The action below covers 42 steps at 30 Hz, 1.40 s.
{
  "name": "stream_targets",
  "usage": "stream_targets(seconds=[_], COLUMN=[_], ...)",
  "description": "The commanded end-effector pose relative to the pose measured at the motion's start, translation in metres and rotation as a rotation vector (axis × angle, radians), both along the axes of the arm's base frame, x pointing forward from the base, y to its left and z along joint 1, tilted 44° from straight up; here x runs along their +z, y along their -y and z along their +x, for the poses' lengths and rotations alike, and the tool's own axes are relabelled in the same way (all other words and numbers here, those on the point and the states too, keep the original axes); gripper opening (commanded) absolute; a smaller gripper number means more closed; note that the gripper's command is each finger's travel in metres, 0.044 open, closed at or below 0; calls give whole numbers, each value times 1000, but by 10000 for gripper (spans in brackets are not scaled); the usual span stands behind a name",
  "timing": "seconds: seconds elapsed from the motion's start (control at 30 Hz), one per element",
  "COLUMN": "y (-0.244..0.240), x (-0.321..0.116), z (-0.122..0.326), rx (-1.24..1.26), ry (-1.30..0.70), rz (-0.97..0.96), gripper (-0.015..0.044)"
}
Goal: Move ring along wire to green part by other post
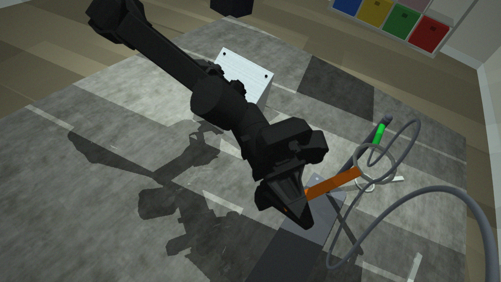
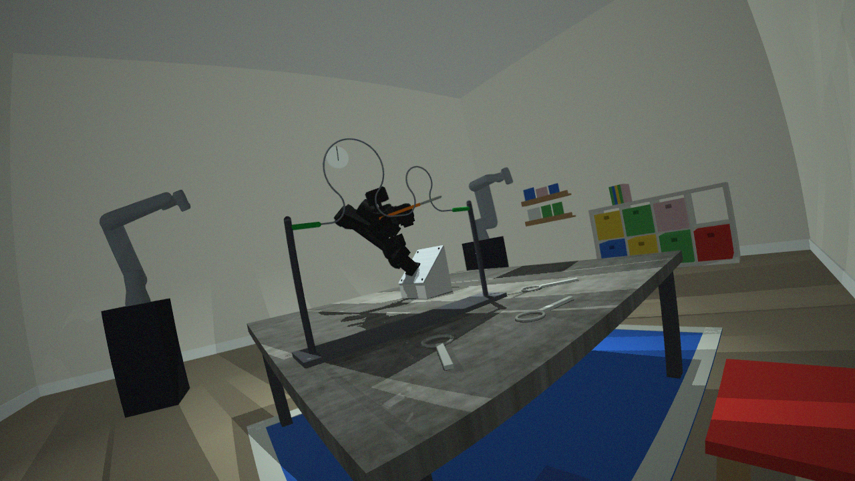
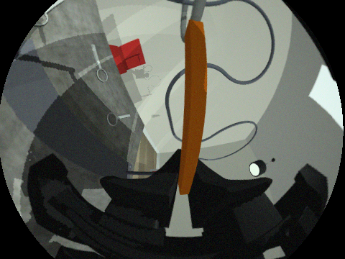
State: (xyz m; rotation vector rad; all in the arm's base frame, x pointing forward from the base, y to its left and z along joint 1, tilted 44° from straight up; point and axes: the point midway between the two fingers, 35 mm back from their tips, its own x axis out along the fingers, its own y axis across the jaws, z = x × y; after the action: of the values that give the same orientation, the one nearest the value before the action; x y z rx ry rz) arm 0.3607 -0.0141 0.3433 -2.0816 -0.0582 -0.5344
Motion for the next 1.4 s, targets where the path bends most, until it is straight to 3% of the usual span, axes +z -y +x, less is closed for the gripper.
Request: stream_targets(seconds=[0.0, 0.67, 1.37], y=[7, 26, 6], x=[-15, -87, -167], z=[2, 18, 16], rx=[2, 98, 117], ry=[-22, -140, -218], rz=[90, 549, 1035], gripper=[-150, -150, -150])
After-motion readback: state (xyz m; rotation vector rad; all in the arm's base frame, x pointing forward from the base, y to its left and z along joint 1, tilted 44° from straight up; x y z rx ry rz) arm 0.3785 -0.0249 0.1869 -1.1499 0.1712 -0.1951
